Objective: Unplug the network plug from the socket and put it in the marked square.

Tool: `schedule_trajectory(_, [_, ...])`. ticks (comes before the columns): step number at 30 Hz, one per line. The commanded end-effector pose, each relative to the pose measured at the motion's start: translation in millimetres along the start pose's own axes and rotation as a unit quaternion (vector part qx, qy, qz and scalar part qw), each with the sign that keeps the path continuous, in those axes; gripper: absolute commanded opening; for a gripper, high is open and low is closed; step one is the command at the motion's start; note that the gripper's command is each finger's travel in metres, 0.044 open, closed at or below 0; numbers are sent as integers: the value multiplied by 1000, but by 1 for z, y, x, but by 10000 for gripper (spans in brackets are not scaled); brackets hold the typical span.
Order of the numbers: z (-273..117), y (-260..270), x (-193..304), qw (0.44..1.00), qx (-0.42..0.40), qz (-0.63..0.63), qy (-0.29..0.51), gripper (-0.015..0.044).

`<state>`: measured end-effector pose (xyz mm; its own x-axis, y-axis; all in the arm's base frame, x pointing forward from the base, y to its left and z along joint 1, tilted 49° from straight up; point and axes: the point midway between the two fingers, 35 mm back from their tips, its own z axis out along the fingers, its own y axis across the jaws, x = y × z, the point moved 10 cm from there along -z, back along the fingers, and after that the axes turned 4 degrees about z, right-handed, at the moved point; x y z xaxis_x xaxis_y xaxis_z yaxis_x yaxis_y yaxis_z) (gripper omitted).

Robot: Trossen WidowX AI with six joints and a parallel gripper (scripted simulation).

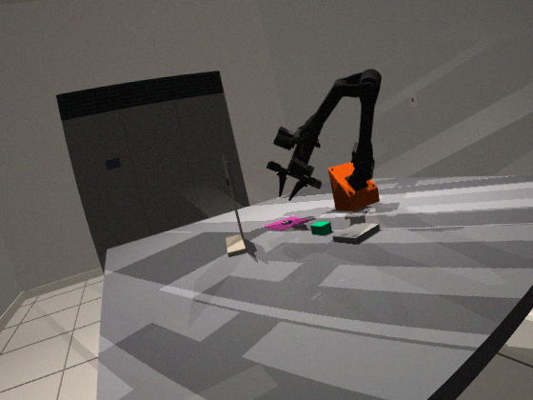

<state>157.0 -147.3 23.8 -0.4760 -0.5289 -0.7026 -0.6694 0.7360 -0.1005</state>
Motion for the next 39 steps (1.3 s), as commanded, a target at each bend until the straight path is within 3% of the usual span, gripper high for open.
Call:
schedule_trajectory(1, [-8,-7,-2,1000,8,-8,-1,156])
schedule_trajectory(39, [-58,-40,-3,1000,3,-3,-1,156])
